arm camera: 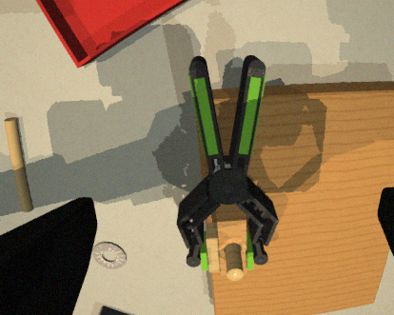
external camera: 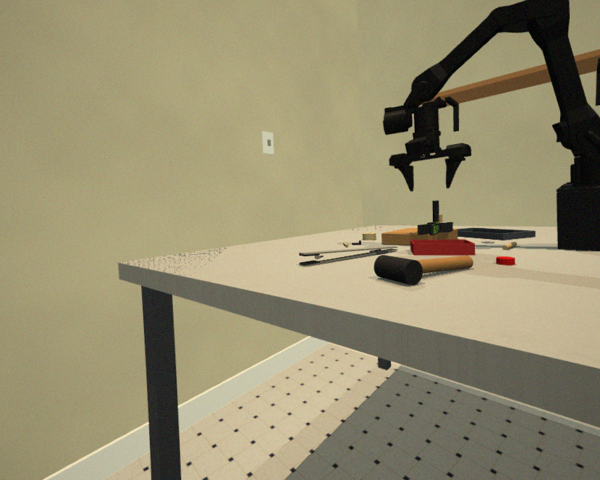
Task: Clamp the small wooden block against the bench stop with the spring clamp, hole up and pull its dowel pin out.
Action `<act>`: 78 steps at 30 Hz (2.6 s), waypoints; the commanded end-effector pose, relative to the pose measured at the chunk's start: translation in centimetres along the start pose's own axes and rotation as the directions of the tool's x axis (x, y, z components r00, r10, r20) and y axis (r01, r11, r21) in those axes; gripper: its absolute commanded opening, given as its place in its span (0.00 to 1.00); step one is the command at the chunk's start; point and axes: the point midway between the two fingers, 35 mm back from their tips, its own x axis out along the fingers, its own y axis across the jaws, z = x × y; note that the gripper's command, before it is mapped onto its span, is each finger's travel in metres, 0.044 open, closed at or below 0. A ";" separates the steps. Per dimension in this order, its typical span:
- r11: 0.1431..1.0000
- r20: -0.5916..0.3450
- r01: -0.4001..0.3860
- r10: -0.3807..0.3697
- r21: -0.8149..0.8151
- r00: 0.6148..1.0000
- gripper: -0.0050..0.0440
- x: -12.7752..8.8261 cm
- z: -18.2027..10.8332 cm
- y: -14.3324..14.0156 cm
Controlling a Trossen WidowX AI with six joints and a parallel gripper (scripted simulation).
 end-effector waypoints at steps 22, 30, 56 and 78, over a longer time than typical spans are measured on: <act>0.940 0.003 -0.001 0.000 0.342 1.000 1.00 0.4 -1.0 -0.2; 0.904 0.004 -0.002 0.000 0.428 1.000 1.00 0.5 -1.3 -0.2; 0.685 0.007 -0.004 -0.002 0.728 1.000 1.00 0.8 -2.4 -0.4; 0.429 0.010 -0.008 -0.003 0.903 1.000 1.00 1.1 -3.3 -0.5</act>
